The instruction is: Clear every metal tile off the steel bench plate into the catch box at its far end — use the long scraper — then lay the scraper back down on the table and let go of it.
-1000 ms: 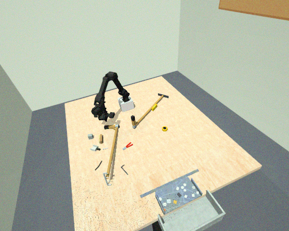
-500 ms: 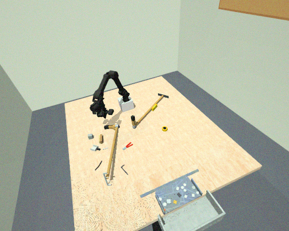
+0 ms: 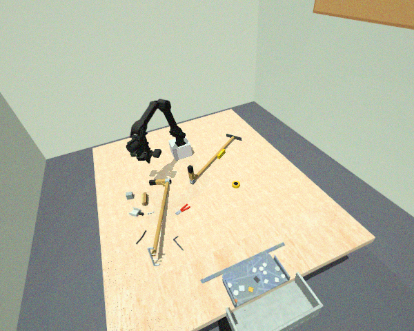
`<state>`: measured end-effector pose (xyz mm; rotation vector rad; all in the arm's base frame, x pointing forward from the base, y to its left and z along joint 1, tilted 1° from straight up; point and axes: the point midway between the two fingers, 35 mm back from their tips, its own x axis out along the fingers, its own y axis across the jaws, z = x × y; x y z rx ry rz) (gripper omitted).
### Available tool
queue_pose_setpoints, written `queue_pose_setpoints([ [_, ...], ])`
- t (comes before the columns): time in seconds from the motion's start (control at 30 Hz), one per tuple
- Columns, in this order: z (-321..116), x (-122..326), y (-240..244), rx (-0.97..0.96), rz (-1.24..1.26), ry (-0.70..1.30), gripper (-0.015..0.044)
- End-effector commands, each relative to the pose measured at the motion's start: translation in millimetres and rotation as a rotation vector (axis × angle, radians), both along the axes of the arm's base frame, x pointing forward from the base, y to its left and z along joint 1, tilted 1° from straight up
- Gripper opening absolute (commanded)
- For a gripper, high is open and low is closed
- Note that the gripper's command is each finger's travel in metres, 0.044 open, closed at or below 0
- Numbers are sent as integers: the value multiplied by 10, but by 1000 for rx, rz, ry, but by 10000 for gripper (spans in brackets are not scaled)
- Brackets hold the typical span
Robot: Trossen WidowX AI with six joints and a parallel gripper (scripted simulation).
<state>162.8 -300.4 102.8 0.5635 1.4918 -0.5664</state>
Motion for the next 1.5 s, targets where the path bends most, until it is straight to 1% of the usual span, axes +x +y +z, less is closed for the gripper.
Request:
queue_pose_setpoints([
  [0.0,61,7,5,-2,0,-2,0],
  [0.77,96,597,712,-3,455,-9,0],
  [1.47,111,923,1459,-4,882,-16,0],
])
